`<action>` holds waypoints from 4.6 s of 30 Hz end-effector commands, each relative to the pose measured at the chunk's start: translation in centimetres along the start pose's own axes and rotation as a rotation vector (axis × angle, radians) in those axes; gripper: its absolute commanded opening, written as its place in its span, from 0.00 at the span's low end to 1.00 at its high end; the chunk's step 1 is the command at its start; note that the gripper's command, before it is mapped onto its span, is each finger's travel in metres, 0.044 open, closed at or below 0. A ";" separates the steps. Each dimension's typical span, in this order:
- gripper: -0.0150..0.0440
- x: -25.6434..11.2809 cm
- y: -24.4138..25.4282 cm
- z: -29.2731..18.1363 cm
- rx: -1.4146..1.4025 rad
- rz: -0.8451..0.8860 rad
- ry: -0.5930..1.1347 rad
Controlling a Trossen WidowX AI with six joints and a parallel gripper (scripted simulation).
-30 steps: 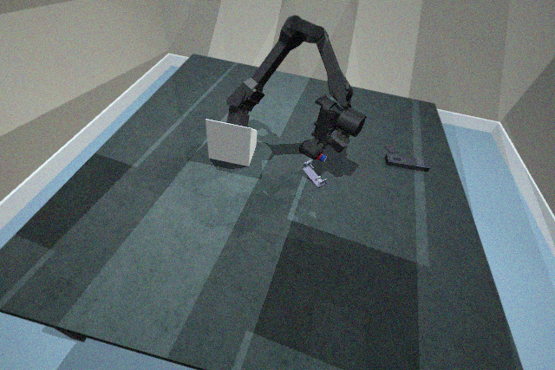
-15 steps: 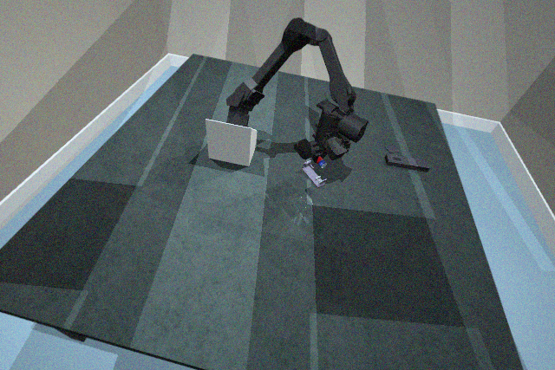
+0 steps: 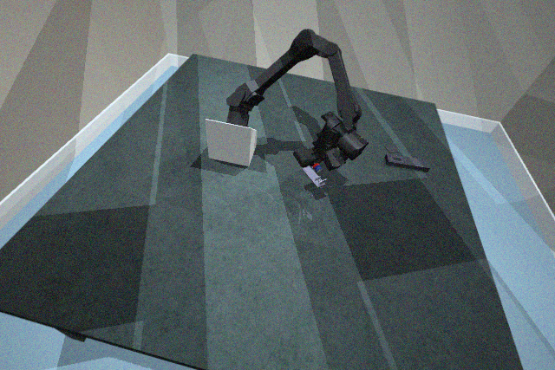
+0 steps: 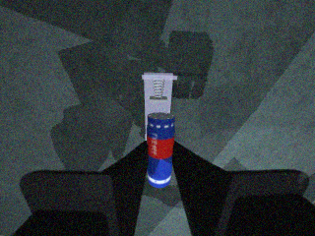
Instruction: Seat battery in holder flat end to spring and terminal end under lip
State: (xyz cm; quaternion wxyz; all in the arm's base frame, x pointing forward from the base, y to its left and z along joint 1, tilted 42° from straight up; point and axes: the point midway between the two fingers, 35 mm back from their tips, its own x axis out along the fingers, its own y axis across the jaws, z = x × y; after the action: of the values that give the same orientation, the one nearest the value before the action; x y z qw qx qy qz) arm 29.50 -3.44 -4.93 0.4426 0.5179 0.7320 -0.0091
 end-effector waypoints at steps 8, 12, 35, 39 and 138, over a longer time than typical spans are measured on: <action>0.38 1.3 0.1 0.1 -0.007 -0.004 0.087; 0.38 1.4 0.1 0.2 -0.008 -0.007 0.111; 0.38 2.2 0.2 0.9 -0.011 -0.016 0.248; 0.38 2.3 0.2 1.0 -0.012 -0.017 0.271; 0.38 3.3 0.1 3.3 -0.014 -0.070 0.171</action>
State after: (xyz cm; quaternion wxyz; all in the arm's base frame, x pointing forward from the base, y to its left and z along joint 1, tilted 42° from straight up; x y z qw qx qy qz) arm 31.39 -2.36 -8.63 0.3681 0.4934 0.7874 0.0324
